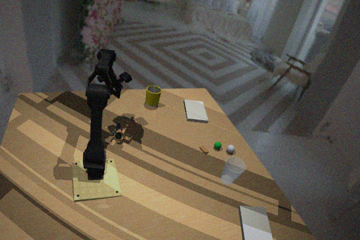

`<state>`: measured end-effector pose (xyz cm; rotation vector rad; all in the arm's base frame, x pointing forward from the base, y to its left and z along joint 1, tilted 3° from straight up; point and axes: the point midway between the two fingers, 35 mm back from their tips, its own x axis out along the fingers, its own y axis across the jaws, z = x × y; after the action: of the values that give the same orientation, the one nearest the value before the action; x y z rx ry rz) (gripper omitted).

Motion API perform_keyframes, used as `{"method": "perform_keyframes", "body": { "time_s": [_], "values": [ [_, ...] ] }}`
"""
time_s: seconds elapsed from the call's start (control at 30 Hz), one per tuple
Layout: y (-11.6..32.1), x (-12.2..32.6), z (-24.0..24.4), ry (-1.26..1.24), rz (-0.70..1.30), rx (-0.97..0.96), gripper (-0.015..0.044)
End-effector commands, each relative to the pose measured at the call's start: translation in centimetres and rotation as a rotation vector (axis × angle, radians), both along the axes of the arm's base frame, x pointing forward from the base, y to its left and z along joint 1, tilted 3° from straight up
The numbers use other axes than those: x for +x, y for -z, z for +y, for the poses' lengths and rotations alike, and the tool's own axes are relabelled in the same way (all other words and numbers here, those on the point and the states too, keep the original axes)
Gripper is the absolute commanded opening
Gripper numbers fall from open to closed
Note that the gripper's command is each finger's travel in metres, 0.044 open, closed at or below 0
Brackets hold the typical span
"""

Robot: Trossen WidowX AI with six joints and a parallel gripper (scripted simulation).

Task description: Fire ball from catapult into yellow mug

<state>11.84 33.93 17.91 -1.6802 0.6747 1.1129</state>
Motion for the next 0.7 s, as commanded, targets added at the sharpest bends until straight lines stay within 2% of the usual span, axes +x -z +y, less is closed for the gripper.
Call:
{"method": "perform_keyframes", "body": {
  "time_s": [0.0,0.67],
  "values": [
    [0.6,-1.1,-1.6,-0.097,-0.039,-0.09,0.0],
    [3.2,-4.7,-8.8,-0.573,-0.215,-0.535,0.0]
  ]
}}
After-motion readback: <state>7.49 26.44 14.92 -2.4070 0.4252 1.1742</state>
